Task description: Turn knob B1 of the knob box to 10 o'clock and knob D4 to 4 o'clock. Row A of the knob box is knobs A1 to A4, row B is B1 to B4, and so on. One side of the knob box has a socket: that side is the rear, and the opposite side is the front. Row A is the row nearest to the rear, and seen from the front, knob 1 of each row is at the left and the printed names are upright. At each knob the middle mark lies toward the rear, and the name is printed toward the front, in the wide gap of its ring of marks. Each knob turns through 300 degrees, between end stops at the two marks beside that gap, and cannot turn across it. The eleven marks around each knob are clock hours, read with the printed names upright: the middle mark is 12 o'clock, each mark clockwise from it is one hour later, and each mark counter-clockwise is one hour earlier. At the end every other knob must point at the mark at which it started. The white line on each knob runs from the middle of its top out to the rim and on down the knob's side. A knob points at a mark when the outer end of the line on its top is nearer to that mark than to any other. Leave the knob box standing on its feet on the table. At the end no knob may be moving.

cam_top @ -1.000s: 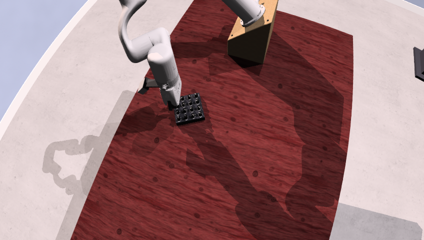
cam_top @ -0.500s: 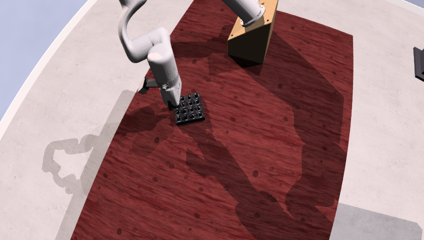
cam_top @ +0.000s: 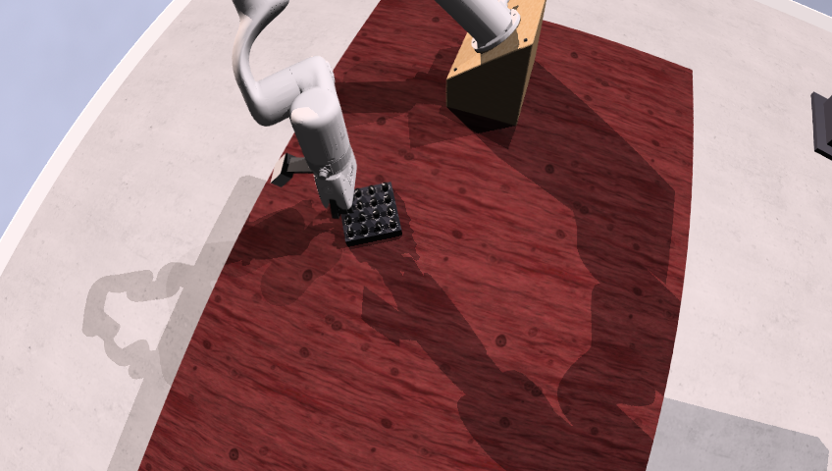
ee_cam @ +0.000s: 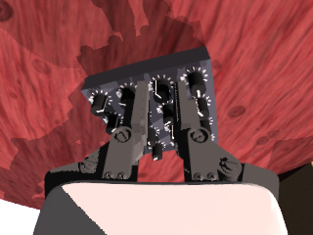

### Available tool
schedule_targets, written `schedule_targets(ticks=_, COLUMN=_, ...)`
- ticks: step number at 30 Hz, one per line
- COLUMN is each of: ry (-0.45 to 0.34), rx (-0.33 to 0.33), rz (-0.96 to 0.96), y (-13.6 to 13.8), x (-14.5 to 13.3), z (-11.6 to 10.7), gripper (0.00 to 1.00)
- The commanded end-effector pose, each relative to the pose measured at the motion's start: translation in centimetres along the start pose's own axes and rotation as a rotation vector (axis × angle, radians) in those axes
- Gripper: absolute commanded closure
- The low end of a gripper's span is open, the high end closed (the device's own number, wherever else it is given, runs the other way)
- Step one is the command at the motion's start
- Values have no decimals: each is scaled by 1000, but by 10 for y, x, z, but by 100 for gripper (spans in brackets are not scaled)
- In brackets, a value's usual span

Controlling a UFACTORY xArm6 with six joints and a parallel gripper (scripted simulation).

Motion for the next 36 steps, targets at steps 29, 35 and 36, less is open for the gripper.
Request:
schedule_targets(ticks=29, ry=0, rx=3, rz=1, y=-1, x=0, z=5, gripper=81)
schedule_targets(ticks=35, ry=0, rx=3, rz=1, y=-1, x=0, z=5, gripper=81)
schedule_targets(ticks=36, ry=0, rx=3, rz=1, y=-1, x=0, z=5, gripper=81)
Point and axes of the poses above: the point where the finger pads meet when closed, its own z axis out along the fingers, its own y axis across the jaws, x = y × z, the point moved 3 cm from there along -z, back along the fingers, and after that the axes turned 15 degrees about z, right-handed, at the moved point
